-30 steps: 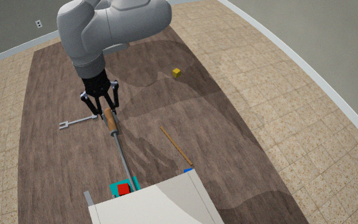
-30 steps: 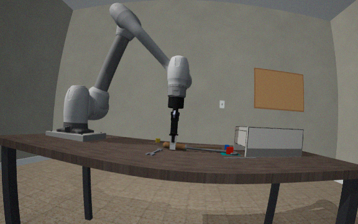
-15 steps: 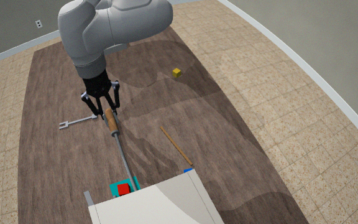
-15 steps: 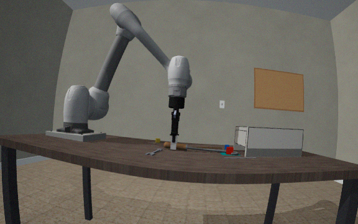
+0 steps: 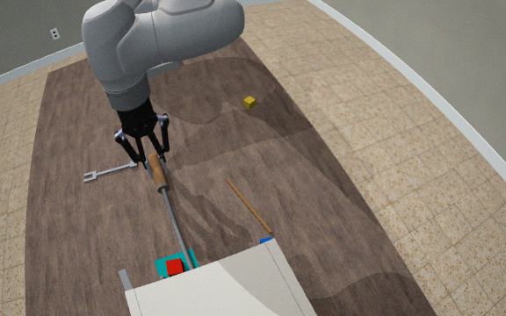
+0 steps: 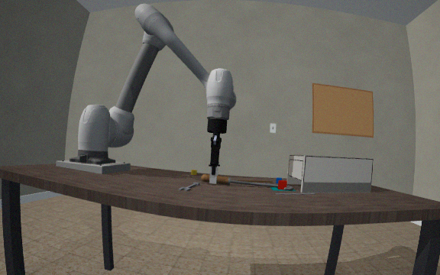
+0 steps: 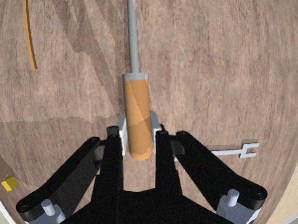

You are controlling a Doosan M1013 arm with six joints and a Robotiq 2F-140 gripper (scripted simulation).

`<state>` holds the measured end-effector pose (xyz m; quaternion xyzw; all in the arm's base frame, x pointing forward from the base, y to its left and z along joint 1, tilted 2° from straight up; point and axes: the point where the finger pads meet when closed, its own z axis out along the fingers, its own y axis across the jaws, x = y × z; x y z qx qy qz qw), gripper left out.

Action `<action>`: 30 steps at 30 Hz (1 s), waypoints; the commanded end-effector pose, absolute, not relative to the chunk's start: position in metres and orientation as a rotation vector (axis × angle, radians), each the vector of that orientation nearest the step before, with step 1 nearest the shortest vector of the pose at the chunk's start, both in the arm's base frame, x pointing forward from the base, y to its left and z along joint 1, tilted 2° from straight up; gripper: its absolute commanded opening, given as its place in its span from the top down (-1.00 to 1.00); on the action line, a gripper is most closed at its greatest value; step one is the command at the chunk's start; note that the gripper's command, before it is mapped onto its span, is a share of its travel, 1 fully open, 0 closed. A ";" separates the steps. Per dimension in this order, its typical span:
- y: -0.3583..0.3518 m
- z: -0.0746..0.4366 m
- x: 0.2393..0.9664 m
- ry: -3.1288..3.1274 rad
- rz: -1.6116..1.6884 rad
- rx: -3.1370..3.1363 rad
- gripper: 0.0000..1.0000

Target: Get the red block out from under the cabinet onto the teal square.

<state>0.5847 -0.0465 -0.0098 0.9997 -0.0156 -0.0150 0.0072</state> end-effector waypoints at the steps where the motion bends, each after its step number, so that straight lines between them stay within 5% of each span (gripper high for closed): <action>1: -0.046 -0.011 0.585 -0.048 -0.051 3.126 1.00; 7: -0.046 -0.011 0.585 -0.048 -0.051 3.126 1.00; 8: -0.046 -0.011 0.585 -0.048 -0.051 3.126 0.32; 30: -0.046 -0.011 0.585 -0.048 -0.051 3.126 0.32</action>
